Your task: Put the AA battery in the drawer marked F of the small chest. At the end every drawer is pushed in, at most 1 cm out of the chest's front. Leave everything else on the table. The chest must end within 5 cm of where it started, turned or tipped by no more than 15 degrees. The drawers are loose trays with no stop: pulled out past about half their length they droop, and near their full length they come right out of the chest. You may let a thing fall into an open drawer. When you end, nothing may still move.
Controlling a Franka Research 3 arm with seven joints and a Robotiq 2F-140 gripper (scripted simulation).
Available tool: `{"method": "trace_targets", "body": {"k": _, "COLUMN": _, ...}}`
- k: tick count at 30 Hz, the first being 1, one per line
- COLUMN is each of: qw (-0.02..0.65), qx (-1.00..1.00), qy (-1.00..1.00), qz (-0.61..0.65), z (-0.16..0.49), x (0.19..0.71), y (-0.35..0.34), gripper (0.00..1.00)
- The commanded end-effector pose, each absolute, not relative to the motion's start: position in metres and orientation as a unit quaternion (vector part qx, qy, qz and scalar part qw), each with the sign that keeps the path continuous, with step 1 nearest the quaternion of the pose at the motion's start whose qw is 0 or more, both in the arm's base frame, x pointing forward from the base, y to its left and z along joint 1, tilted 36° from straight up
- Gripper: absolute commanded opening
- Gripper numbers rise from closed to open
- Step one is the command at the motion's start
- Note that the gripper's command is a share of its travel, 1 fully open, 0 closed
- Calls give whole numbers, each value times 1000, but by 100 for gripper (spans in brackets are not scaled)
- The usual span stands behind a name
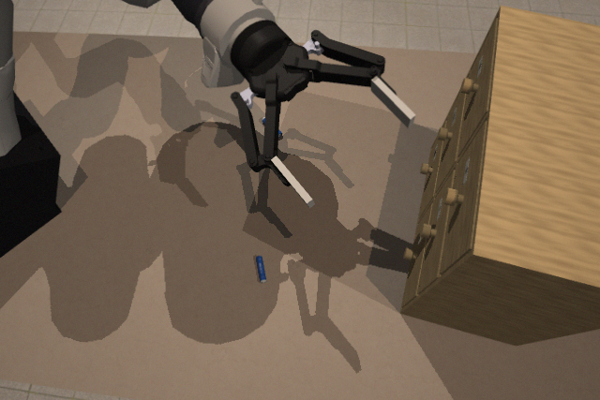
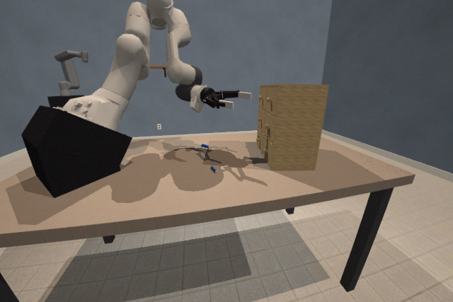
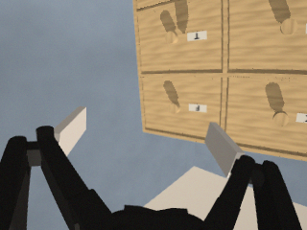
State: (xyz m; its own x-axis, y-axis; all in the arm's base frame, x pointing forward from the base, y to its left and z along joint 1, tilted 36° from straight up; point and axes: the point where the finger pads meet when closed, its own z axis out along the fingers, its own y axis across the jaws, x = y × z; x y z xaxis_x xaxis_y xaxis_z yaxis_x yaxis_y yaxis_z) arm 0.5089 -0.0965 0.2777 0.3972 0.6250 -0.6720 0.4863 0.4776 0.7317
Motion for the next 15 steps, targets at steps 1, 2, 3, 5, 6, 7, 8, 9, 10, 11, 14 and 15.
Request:
{"method": "trace_targets", "body": {"k": 1, "qw": 632, "qx": 573, "qy": 522, "qz": 5, "z": 268, "x": 487, "y": -127, "gripper": 100}}
{"method": "trace_targets", "body": {"k": 2, "qw": 632, "qx": 573, "qy": 522, "qz": 5, "z": 268, "x": 487, "y": -127, "gripper": 100}}
{"method": "trace_targets", "body": {"k": 3, "qw": 609, "qx": 619, "qy": 496, "qz": -9, "z": 262, "x": 471, "y": -142, "gripper": 100}}
{"method": "trace_targets", "body": {"k": 5, "qw": 609, "qx": 619, "qy": 496, "qz": -9, "z": 262, "x": 471, "y": -142, "gripper": 100}}
{"method": "trace_targets", "body": {"k": 6, "qw": 582, "qx": 665, "qy": 468, "qz": -22, "z": 255, "x": 454, "y": -153, "gripper": 100}}
{"method": "trace_targets", "body": {"k": 7, "qw": 582, "qx": 665, "qy": 468, "qz": -22, "z": 255, "x": 454, "y": -153, "gripper": 100}}
{"method": "trace_targets", "body": {"k": 8, "qw": 582, "qx": 665, "qy": 468, "qz": -22, "z": 255, "x": 454, "y": -153, "gripper": 100}}
{"method": "trace_targets", "body": {"k": 9, "qw": 550, "qx": 710, "qy": 439, "qz": -31, "z": 246, "x": 437, "y": -161, "gripper": 100}}
{"method": "trace_targets", "body": {"k": 10, "qw": 550, "qx": 710, "qy": 439, "qz": -31, "z": 246, "x": 437, "y": -161, "gripper": 100}}
{"method": "trace_targets", "body": {"k": 11, "qw": 550, "qx": 710, "qy": 439, "qz": -31, "z": 246, "x": 437, "y": -161, "gripper": 100}}
{"method": "trace_targets", "body": {"k": 14, "qw": 514, "qx": 753, "qy": 408, "qz": -39, "z": 237, "x": 420, "y": -165, "gripper": 100}}
{"method": "trace_targets", "body": {"k": 15, "qw": 474, "qx": 795, "qy": 376, "qz": -43, "z": 227, "x": 404, "y": -164, "gripper": 100}}
